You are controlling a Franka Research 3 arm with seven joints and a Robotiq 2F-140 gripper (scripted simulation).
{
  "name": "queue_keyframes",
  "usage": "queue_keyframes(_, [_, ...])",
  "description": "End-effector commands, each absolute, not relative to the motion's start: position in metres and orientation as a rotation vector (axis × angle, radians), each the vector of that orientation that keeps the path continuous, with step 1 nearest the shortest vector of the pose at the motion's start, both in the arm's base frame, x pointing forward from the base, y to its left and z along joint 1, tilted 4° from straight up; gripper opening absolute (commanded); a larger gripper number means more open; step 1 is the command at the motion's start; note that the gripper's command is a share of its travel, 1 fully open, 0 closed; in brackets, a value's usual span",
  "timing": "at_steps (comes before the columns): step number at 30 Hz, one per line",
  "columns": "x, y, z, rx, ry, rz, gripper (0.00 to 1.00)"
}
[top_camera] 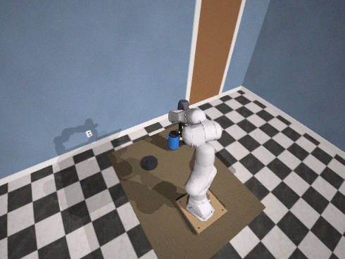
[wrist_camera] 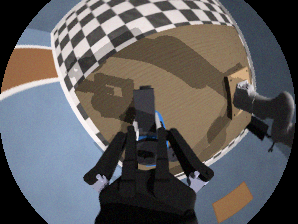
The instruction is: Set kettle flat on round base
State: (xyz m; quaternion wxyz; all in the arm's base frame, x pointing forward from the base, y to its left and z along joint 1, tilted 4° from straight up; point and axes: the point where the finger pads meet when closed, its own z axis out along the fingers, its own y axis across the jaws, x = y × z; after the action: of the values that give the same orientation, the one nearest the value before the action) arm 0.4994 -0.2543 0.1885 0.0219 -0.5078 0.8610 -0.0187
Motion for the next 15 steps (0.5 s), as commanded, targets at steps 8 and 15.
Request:
queue_keyframes(8, [0.5029, -0.255, 0.1951, -1.569, 2.662, -0.071, 0.0])
queue_keyframes(15, [0.5061, -0.2556, 0.2014, -1.569, 2.662, -0.071, 0.0])
